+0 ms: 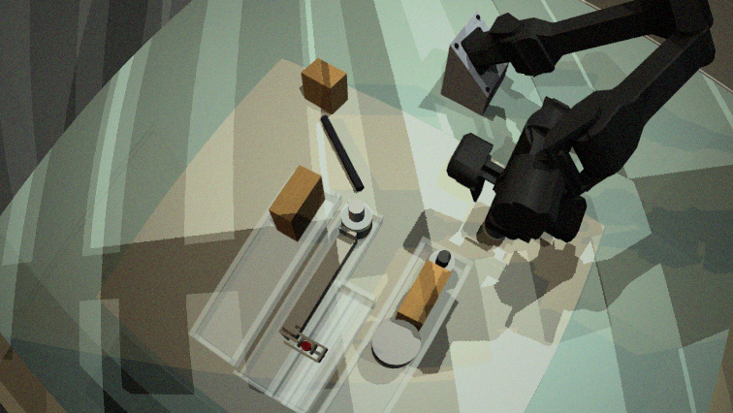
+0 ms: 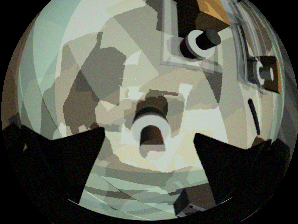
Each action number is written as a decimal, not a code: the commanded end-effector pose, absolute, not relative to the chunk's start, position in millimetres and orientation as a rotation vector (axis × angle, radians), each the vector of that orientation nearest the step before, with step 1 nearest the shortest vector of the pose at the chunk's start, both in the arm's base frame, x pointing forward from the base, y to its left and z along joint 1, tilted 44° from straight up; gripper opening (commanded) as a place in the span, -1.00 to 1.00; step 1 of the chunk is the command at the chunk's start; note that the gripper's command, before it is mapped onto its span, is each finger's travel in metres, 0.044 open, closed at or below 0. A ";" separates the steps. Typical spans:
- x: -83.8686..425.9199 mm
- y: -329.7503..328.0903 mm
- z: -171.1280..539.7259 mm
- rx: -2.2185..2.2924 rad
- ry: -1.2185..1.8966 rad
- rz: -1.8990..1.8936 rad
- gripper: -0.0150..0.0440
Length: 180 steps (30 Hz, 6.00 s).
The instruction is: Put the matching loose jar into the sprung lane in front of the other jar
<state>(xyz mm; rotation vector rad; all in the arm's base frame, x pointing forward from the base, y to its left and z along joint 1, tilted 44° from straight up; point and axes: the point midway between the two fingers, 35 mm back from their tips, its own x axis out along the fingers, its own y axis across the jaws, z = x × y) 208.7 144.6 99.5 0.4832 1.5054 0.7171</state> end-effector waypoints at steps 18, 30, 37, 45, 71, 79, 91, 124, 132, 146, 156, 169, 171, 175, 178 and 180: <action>204.8 161.0 81.4 0.490 1.514 0.715 0.64; 204.8 161.0 81.4 0.490 1.514 0.715 0.04; 212.6 145.7 97.1 0.484 1.515 0.708 -0.49; 220.4 117.5 128.0 0.480 1.517 0.704 -0.49; 264.9 56.8 98.8 0.469 1.500 0.718 -0.49; 279.3 37.4 61.9 0.461 1.499 0.723 -0.49; 288.9 8.9 3.7 0.453 1.497 0.735 -0.49; 295.5 25.6 -16.9 0.453 1.496 0.736 -0.49; 299.4 26.3 -16.9 0.453 1.496 0.736 -0.49; 306.1 27.5 -16.8 0.453 1.496 0.736 -0.49; 310.9 28.4 -16.6 0.453 1.495 0.736 -0.49; 317.1 29.7 -16.2 0.453 1.495 0.736 -0.49; 318.1 29.9 -16.1 0.453 1.495 0.736 -0.49; 320.0 30.3 -16.0 0.453 1.495 0.736 -0.49; 321.4 30.6 -15.8 0.453 1.495 0.736 -0.49; 322.3 30.8 -15.7 0.453 1.495 0.736 -0.49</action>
